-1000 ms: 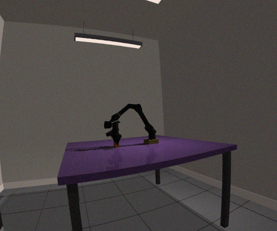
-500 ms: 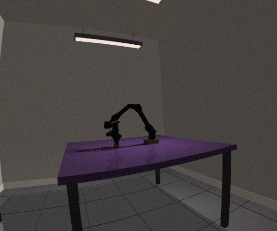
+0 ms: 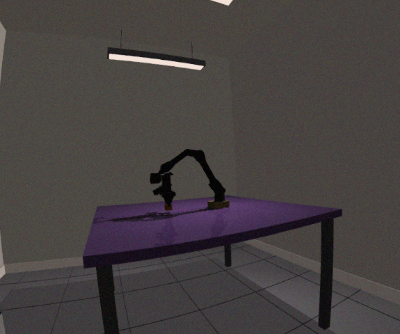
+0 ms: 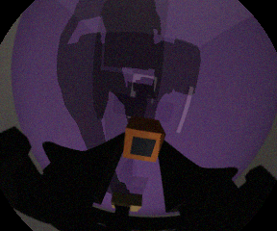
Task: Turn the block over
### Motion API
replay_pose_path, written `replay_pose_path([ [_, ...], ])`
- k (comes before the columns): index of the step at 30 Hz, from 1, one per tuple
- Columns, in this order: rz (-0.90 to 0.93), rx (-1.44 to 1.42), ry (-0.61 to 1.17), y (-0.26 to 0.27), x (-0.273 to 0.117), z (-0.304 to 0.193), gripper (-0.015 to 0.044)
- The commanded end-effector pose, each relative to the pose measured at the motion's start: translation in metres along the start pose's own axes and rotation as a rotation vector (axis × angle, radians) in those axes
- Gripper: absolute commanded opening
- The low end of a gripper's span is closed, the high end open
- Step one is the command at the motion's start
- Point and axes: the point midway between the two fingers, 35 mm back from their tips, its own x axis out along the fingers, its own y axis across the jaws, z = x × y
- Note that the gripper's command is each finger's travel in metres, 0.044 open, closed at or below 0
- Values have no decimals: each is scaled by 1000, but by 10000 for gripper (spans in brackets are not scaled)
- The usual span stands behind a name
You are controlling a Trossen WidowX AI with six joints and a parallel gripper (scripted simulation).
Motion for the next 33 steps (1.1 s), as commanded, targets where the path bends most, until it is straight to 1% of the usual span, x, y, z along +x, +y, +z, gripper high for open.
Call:
replay_pose_path([
  [1, 1, 2, -21, 0, -12, 2, 0],
  [5, 1, 2, -42, 0, -11, 3, 0],
  [33, 1, 3, -446, 0, -2, 2, 0],
])
